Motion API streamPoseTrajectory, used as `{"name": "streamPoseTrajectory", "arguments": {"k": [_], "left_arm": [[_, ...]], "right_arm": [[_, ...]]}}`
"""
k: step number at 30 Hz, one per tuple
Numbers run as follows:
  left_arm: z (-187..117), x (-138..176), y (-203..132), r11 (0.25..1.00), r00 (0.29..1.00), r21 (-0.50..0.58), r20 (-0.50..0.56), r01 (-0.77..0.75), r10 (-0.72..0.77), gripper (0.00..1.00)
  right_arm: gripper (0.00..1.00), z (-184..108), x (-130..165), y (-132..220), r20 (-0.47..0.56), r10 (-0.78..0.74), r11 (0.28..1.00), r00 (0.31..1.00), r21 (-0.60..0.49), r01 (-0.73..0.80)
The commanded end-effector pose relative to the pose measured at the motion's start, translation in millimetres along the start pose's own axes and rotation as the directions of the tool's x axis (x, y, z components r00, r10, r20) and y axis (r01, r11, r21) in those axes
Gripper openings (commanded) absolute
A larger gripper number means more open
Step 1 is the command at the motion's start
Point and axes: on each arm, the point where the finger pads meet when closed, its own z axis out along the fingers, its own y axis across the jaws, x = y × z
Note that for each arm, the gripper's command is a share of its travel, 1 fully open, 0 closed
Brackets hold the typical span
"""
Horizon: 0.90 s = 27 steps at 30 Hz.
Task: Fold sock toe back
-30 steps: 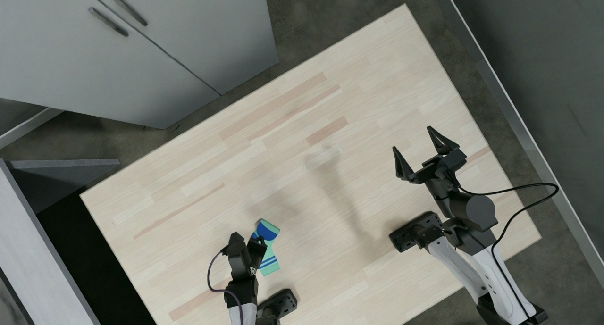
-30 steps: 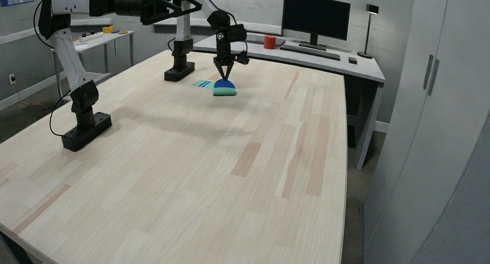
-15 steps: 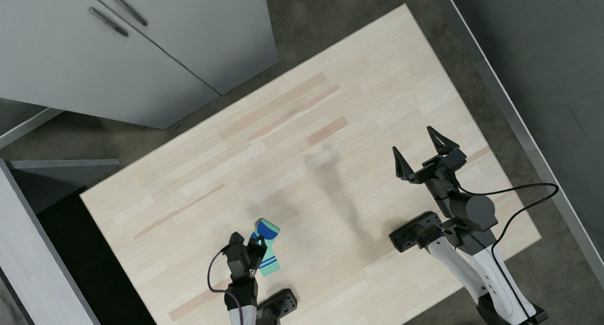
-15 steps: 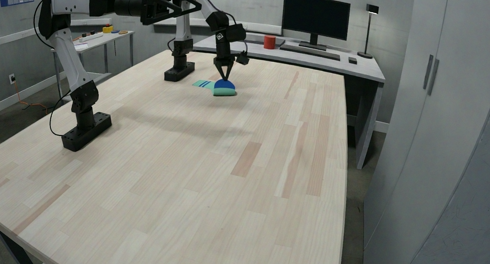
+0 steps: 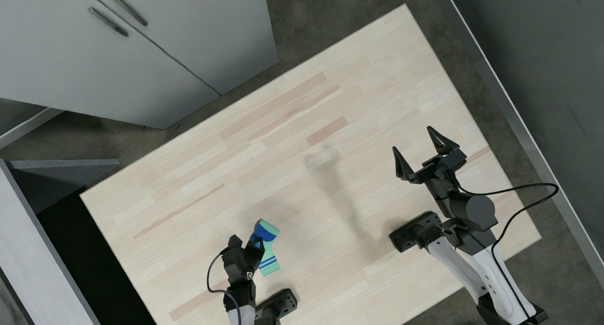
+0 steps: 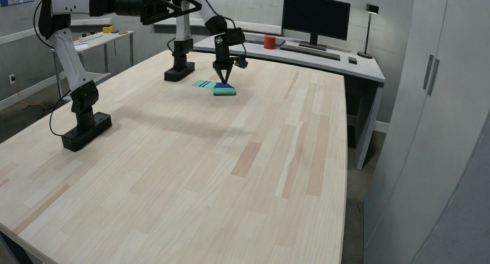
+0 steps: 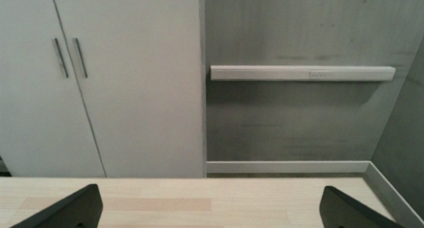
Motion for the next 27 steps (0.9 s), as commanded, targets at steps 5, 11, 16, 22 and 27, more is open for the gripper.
{"name": "streamPoseTrajectory", "arguments": {"k": [5, 11, 16, 22, 27], "left_arm": [[-13, -11, -35, 0.993, 0.997, 0.105, 0.054, -0.056, 0.050, 0.03], [6, -9, -14, 0.996, 0.999, 0.082, 0.028, -0.047, 0.044, 0.03], [15, -10, -6, 0.993, 0.998, 0.101, 0.034, -0.053, 0.050, 0.03], [11, -10, -16, 0.994, 0.999, 0.101, 0.032, -0.037, 0.034, 0.03], [10, -12, -16, 0.994, 0.999, 0.103, 0.035, -0.034, 0.031, 0.03]], "right_arm": [[1.00, -4, -14, 1, 0.036, -0.005, 1.000, 0.999, -0.003, 0.005], [1.00, -4, -14, 1, 0.036, -0.005, 1.000, 0.999, -0.003, 0.005], [1.00, -4, -14, 1, 0.036, -0.005, 1.000, 0.999, -0.003, 0.005], [1.00, -4, -14, 1, 0.036, -0.005, 1.000, 0.999, -0.003, 0.005], [1.00, -4, -14, 1, 0.036, -0.005, 1.000, 0.999, -0.003, 0.005]]}}
